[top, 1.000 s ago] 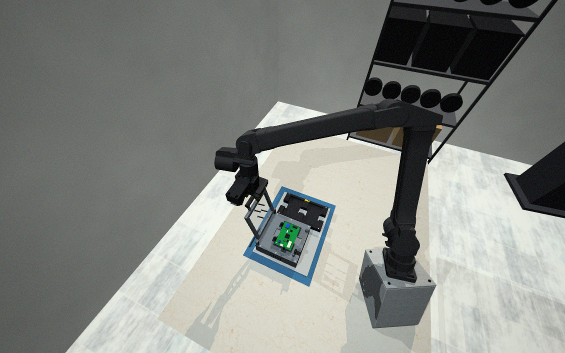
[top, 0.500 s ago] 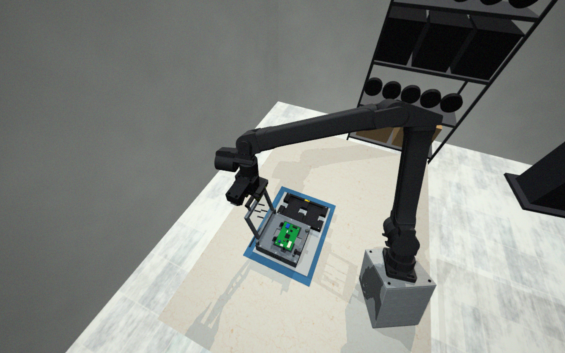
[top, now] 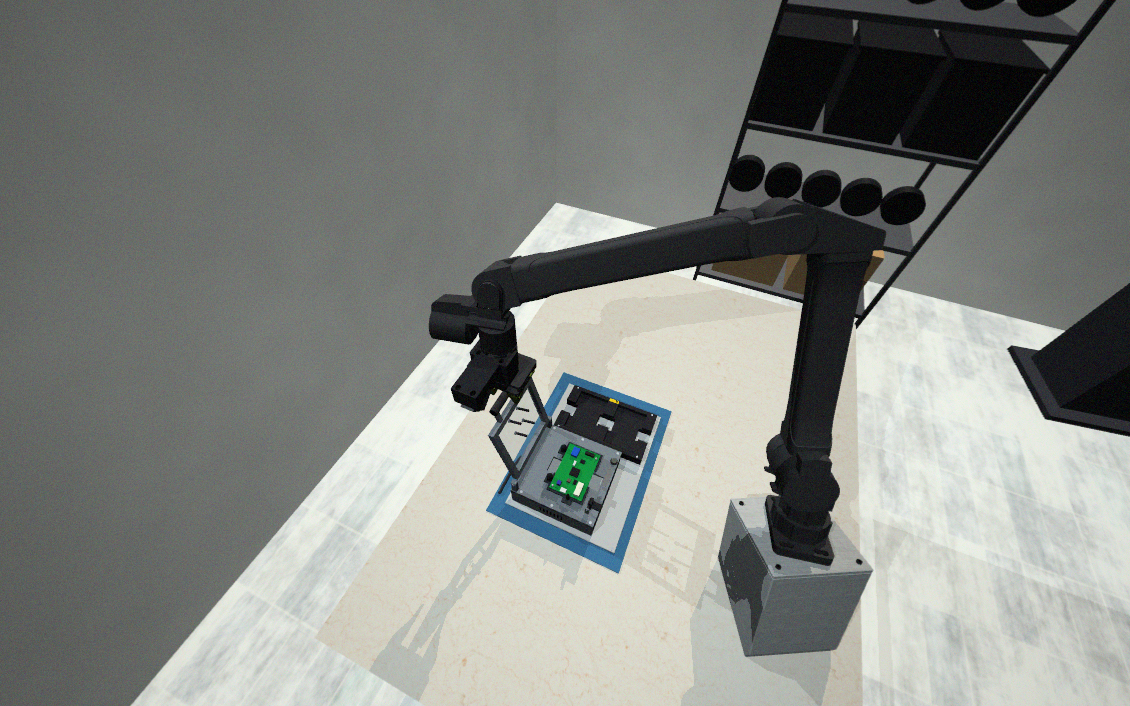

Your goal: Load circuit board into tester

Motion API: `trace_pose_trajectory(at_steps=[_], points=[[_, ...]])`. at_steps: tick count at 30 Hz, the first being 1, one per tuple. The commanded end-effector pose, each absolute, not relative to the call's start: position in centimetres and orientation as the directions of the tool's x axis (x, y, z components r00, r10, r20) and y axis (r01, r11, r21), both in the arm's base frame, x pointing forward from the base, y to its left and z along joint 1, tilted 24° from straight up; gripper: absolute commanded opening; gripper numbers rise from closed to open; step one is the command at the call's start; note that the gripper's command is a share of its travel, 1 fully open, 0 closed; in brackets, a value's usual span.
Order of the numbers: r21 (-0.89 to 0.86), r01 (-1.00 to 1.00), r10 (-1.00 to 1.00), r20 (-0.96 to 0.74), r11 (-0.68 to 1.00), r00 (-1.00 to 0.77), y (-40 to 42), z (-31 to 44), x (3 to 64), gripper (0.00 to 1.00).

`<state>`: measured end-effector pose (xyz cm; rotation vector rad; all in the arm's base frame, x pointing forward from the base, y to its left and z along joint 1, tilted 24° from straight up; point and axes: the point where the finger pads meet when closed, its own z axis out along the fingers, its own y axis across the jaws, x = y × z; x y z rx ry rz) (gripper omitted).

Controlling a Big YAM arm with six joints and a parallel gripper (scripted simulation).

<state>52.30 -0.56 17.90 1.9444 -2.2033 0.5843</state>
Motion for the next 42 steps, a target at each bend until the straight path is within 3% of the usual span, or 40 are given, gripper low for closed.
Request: trace_pose_trajectory(at_steps=[1,5,6,42], points=[[-0.199,-0.976,-0.922,0.353,0.090,-0.157,-1.39,17.77,53.05,0.48],[-0.199,-0.976,-0.922,0.353,0.090,-0.157,-1.39,17.77,53.05,0.48],[-0.199,-0.976,-0.922,0.353,0.090,-0.157,-1.39,17.77,53.05,0.00],[-0.196,-0.976,-0.922,0.354,0.090,-0.156,-1.41,17.76,52.97,0.00]])
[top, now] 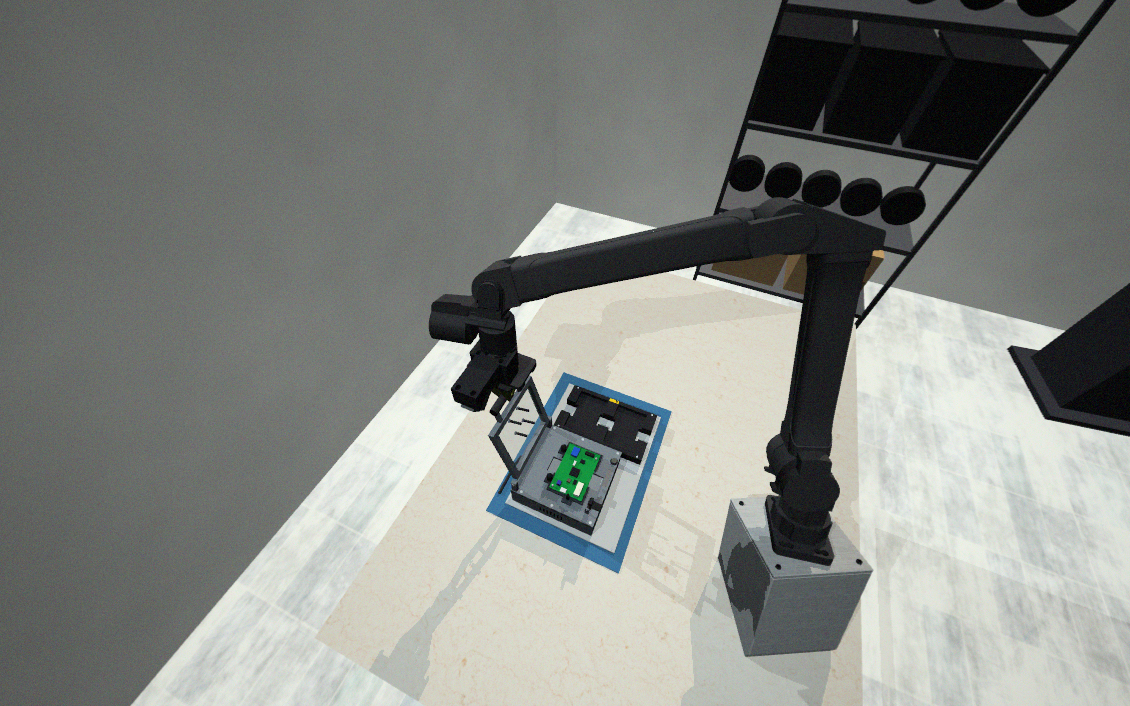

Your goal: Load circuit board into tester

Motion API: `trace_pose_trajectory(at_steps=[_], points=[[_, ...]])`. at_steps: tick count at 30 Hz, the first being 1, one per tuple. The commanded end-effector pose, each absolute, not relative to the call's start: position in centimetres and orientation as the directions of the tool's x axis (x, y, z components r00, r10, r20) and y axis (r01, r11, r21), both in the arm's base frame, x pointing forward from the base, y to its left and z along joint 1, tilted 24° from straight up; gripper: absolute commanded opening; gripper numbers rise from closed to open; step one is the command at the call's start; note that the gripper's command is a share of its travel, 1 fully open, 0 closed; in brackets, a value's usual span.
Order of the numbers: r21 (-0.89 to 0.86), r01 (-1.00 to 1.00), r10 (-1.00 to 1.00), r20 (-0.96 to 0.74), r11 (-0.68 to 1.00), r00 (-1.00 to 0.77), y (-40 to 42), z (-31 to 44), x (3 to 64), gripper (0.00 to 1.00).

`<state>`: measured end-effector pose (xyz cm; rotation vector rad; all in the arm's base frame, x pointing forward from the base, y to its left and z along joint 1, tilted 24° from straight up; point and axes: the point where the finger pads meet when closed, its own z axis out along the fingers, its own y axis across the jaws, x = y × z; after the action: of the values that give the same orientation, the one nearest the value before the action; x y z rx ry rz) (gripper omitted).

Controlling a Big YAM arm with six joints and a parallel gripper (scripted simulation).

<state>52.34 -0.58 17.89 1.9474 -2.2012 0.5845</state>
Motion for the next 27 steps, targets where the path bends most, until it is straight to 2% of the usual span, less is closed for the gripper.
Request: trace_pose_trajectory(at_steps=[1,27], points=[[-0.196,-0.976,-0.922,0.354,0.090,-0.156,-1.41,17.76,52.97,0.00],[-0.193,-0.977,-0.922,0.355,0.090,-0.155,-1.42,17.65,52.67,0.00]])
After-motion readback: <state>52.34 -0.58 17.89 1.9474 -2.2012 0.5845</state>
